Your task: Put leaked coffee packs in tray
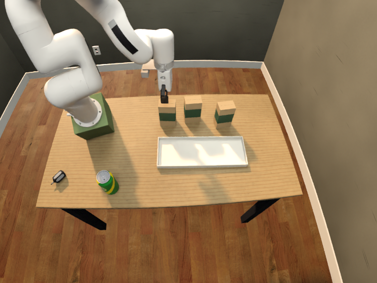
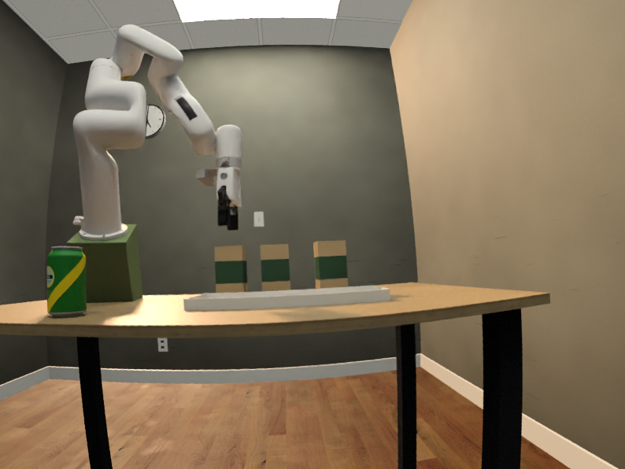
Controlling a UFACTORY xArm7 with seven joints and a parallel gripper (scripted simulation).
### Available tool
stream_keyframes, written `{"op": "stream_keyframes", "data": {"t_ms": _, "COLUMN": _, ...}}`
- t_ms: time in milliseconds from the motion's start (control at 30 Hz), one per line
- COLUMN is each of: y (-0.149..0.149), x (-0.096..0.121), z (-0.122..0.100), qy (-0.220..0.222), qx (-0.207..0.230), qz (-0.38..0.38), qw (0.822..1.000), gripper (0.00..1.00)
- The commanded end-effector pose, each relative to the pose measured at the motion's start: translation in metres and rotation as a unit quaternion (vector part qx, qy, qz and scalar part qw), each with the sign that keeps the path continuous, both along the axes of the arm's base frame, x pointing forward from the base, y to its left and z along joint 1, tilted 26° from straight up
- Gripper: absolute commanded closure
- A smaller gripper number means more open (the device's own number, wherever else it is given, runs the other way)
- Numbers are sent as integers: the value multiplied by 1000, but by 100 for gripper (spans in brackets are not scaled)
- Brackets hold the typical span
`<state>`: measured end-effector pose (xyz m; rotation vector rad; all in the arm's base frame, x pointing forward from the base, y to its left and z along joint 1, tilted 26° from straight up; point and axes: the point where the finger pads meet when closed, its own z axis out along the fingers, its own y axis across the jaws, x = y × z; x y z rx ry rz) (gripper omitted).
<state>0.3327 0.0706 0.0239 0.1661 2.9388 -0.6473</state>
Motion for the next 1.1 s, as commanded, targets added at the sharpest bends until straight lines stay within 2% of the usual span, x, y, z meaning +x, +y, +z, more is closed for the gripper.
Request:
{"op": "stream_keyframes", "data": {"t_ms": 0, "y": 1, "x": 1, "z": 1, "qy": -1, "qx": 1, "qz": 1, "qw": 1000, "gripper": 0}}
{"op": "stream_keyframes", "data": {"t_ms": 33, "y": 1, "x": 1, "z": 1, "qy": -1, "qx": 1, "qz": 1, "qw": 1000, "gripper": 0}}
{"op": "stream_keyframes", "data": {"t_ms": 67, "y": 1, "x": 1, "z": 1, "qy": -1, "qx": 1, "qz": 1, "qw": 1000, "gripper": 15}}
{"op": "stream_keyframes", "data": {"t_ms": 800, "y": -1, "x": 2, "z": -4, "qy": -2, "qx": 0, "qz": 1, "qw": 1000, "gripper": 15}}
{"op": "stream_keyframes", "data": {"t_ms": 1067, "y": -13, "x": 7, "z": -31, "qy": -2, "qx": 0, "qz": 1, "qw": 1000, "gripper": 15}}
